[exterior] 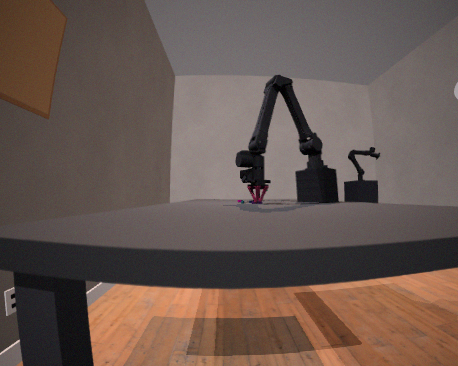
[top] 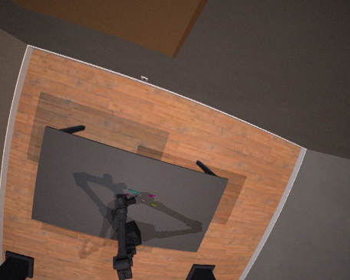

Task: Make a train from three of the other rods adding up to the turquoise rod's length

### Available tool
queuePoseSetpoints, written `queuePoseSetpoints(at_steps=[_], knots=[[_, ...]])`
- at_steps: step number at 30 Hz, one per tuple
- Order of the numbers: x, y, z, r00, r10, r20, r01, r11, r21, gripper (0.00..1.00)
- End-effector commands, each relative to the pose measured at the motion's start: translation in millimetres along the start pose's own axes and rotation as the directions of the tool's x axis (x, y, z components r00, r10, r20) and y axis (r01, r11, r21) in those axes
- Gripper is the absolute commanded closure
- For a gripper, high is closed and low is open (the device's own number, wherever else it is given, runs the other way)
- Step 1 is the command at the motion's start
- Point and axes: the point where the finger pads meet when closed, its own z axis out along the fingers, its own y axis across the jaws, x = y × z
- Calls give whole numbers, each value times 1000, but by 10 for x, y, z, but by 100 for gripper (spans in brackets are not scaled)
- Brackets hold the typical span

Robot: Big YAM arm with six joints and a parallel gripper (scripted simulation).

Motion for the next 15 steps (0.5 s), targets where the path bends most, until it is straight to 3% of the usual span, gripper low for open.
queuePoseSetpoints(at_steps=[1, 2, 3, 15], knots=[[-52, 142, 32, 1000, 11, 6, -10, 1000, -19, 76], [-52, 142, 32, 1000, 11, 6, -10, 1000, -19, 76], [-52, 142, 32, 1000, 11, 6, -10, 1000, -19, 95], [-52, 142, 32, 1000, 11, 6, -10, 1000, -19, 95]])
